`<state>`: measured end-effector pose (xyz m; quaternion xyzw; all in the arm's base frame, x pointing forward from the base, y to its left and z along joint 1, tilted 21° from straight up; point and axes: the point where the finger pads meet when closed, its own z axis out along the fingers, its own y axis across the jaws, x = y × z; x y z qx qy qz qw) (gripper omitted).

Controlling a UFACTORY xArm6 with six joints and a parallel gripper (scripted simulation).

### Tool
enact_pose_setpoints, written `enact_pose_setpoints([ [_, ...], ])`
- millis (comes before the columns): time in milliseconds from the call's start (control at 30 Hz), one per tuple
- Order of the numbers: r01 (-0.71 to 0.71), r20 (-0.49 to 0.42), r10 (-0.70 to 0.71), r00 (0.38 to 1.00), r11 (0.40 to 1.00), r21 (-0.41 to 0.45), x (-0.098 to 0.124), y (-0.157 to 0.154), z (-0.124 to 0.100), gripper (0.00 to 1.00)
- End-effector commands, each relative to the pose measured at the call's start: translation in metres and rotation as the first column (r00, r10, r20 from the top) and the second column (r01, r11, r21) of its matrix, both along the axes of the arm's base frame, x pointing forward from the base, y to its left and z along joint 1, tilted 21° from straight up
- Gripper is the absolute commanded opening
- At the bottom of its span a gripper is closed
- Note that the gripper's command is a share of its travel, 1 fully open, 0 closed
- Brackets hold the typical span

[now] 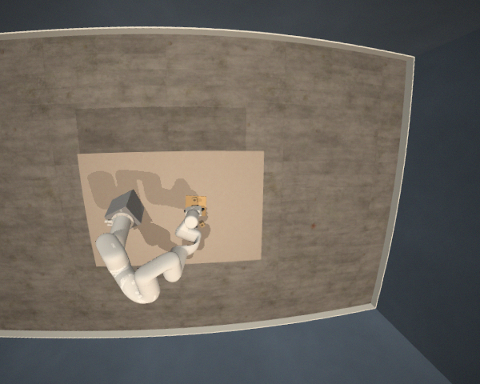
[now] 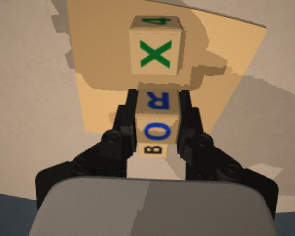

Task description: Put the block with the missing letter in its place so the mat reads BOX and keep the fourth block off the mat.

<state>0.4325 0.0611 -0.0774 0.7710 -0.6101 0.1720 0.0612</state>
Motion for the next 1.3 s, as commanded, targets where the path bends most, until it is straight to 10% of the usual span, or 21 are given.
enact_pose_setpoints([
  [0,-0.002,0.01,0.002,1.0,1.0,0.0,0.0054,-0.002,-0.0087,0.27],
  [1267,-0.002,0.01,0.002,1.0,1.0,0.0,0.0061,-0.0031,-0.0121,0.27],
])
